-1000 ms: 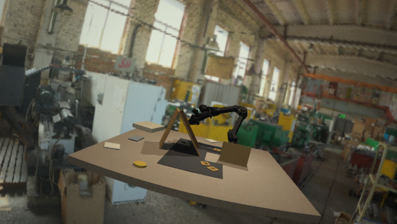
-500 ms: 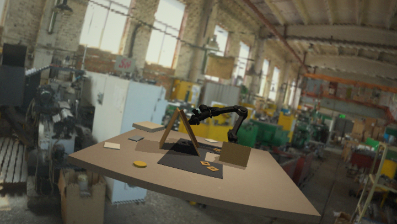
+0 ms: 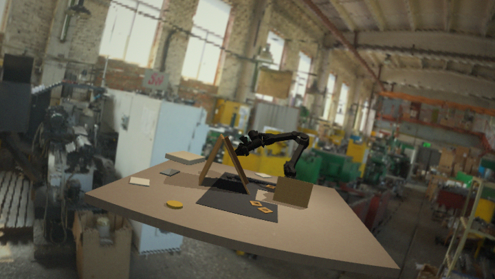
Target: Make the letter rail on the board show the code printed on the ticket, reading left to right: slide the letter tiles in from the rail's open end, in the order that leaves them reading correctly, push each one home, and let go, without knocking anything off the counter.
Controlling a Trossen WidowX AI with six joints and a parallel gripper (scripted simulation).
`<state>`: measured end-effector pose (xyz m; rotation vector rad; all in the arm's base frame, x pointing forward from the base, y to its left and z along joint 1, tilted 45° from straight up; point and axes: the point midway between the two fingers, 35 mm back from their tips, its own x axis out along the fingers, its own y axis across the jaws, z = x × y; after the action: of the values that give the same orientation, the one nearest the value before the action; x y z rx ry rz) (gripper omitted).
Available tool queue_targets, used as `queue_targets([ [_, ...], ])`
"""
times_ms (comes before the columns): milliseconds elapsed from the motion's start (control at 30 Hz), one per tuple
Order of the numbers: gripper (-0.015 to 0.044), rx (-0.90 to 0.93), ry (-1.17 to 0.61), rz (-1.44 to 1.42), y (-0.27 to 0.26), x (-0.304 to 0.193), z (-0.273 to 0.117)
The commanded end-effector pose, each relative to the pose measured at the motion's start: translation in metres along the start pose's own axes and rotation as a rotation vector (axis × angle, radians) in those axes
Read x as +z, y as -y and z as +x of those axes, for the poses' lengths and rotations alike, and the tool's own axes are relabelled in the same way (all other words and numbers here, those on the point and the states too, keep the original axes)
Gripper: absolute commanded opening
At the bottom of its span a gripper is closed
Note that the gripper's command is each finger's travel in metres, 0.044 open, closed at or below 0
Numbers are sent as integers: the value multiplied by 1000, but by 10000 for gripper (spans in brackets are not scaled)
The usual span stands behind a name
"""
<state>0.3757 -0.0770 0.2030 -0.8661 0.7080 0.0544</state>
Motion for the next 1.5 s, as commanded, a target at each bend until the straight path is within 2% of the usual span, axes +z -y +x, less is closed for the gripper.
queue_targets([
  [0,0,1,-5,3,-3,-2,1],
  [1467,0,2,-6,4,-26,-1,1],
])
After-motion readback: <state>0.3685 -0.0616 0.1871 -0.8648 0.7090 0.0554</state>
